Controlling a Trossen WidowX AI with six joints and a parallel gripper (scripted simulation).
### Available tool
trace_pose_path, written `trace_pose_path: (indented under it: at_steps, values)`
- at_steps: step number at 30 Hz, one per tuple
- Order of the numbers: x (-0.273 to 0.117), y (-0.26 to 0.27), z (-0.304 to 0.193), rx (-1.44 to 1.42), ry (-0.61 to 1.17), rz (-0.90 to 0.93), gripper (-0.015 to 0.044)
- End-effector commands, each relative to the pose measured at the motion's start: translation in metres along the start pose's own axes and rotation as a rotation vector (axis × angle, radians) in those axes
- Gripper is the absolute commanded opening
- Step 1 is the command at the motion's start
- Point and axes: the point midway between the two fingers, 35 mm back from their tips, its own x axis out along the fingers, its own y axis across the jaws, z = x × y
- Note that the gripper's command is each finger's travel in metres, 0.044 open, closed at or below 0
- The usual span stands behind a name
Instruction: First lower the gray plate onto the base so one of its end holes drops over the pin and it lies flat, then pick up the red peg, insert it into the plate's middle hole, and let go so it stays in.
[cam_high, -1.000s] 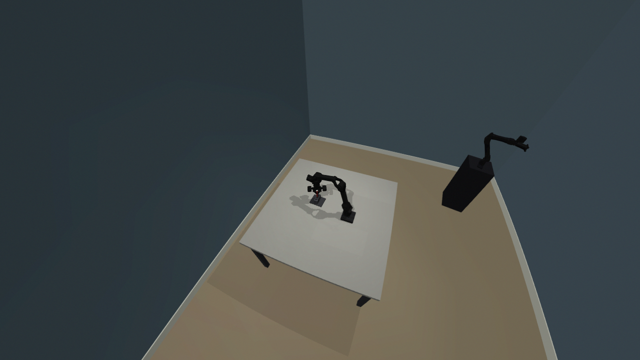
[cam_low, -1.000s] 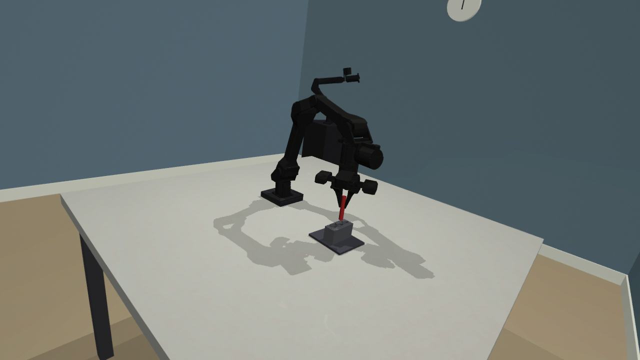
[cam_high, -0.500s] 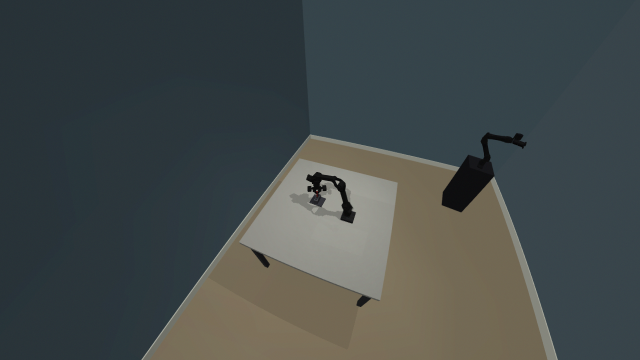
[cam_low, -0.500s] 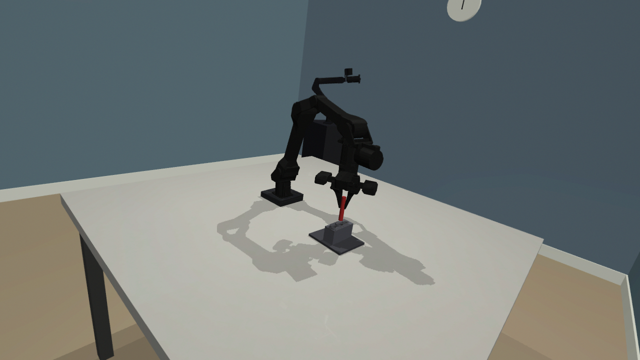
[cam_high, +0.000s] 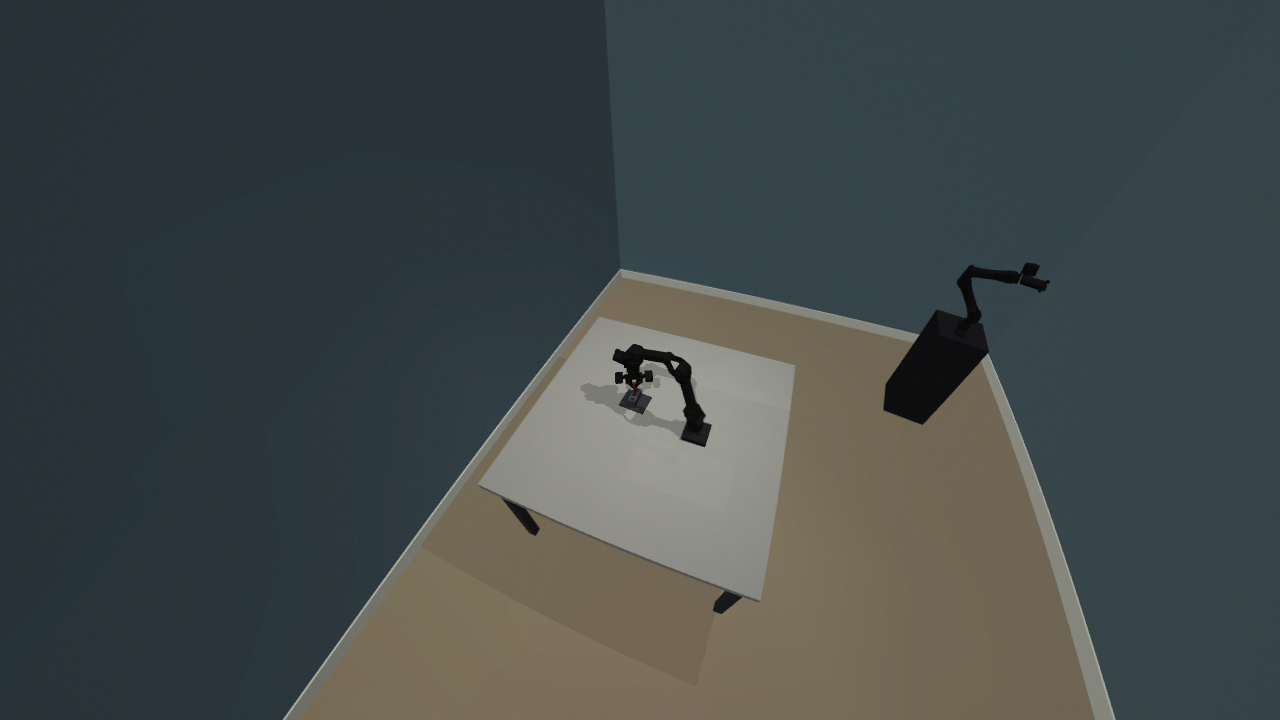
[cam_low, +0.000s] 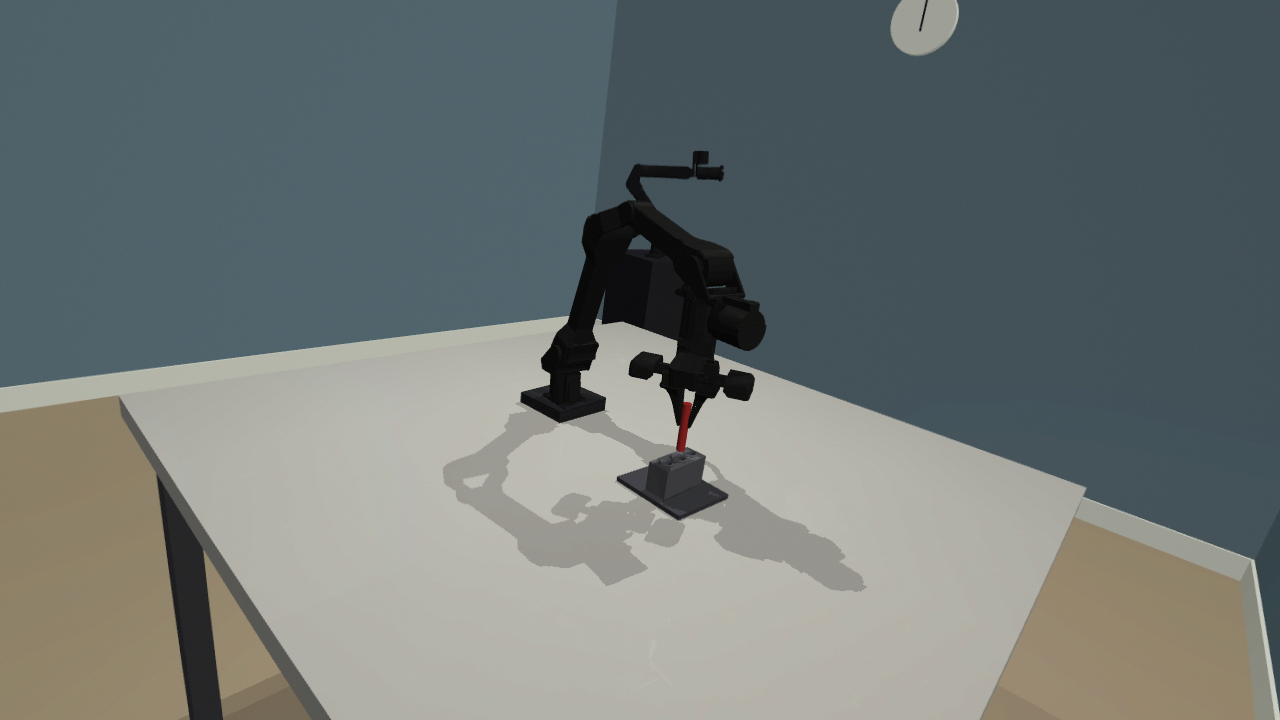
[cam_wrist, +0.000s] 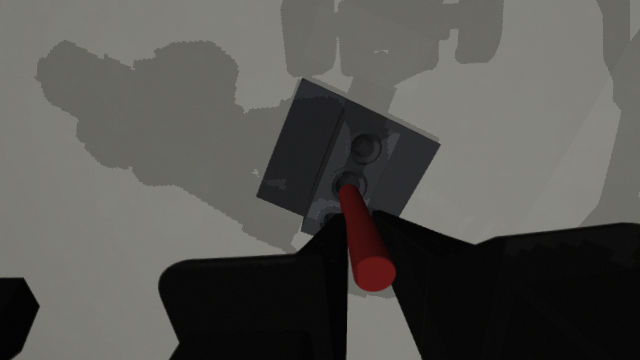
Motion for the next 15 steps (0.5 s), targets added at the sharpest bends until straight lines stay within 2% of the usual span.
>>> trace_pose_path:
  at_steps: [1,15]
  values:
    - [0.0004,-0.0004,0.0002,-0.003,0.000,-0.004,0.0000]
    - [0.0096,0.0001,0.0006,-0.002,0.000,-0.003,0.0000]
